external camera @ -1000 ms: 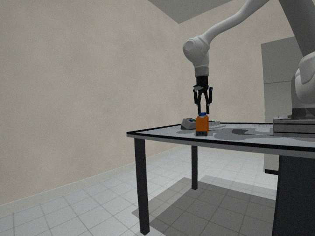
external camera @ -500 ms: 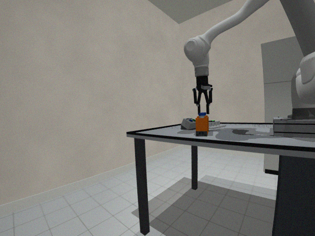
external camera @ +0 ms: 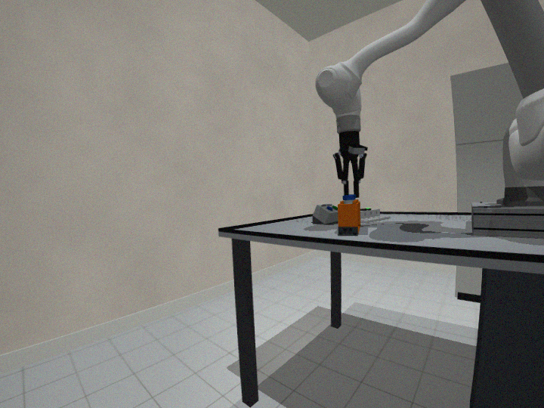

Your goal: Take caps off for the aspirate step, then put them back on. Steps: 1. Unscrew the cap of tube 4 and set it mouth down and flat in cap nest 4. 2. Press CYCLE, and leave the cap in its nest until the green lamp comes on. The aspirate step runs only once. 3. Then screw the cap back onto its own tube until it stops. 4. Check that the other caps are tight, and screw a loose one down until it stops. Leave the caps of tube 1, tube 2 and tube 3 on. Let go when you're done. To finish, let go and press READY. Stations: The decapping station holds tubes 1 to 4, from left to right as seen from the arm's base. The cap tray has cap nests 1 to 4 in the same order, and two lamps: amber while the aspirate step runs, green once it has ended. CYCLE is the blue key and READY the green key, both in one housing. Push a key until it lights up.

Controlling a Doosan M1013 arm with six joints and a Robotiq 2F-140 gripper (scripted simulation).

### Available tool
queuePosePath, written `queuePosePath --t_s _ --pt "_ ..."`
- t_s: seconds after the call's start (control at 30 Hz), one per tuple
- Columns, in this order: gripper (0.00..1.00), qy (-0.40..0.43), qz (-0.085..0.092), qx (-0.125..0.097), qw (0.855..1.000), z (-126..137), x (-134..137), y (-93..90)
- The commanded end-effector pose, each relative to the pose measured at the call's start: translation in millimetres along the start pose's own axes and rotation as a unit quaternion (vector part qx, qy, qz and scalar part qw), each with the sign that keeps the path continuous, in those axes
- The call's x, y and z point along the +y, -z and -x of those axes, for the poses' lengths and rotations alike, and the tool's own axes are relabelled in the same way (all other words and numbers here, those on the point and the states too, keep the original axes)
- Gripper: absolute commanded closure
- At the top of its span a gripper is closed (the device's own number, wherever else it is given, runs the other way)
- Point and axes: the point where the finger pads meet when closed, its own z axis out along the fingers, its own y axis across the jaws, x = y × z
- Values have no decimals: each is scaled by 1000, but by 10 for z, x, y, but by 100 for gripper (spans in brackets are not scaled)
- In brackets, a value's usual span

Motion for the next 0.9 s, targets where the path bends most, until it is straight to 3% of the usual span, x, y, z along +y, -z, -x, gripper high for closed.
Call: queuePosePath --t_s 0.0,0.1,0.27,0.33,0.43,0.63,0.83,0.87 --pt "70 0 1 0 1000 2 4 6" --pt "70 0 1 0 1000 2 4 6" --pt "70 -125 1 0 992 2 3 5" --pt "70 -125 1 0 992 2 3 5" --pt "70 -199 1 0 980 2 3 3" --pt "70 -343 1 0 939 2 3 2" --pt "70 -479 0 0 878 2 3 1" --pt "70 -479 0 0 878 2 3 1"
